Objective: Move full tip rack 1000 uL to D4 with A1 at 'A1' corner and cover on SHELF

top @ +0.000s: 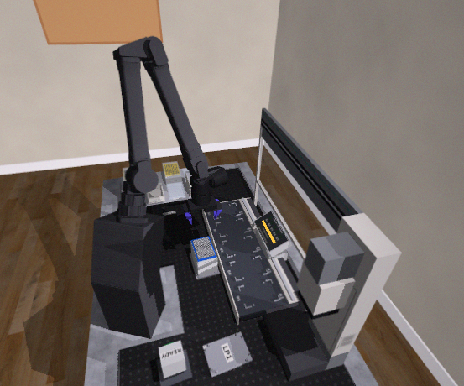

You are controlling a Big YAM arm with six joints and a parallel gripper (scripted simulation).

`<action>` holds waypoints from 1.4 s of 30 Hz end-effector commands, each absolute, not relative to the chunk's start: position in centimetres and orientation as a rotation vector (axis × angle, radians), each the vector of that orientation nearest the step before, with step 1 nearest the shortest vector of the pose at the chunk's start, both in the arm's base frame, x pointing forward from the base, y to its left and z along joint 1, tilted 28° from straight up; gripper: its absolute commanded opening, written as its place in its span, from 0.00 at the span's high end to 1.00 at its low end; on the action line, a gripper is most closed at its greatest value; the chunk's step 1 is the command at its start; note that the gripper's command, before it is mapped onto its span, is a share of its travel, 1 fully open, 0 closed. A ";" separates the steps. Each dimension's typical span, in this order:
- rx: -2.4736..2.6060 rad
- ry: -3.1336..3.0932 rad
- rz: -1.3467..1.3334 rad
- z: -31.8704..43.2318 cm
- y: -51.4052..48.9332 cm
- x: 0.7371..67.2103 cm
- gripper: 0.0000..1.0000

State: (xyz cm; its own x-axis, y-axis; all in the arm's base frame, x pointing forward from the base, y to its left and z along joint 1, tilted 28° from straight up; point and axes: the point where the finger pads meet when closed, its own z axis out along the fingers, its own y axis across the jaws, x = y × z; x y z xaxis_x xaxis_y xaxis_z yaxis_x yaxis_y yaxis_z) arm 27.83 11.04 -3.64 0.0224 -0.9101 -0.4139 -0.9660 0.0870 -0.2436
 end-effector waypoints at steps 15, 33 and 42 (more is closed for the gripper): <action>-1.829 1.894 0.137 -0.6 9.6 28.1 0.00; -1.827 1.887 0.127 2.2 8.6 27.8 0.00; -1.826 1.884 0.122 3.4 8.1 27.7 0.00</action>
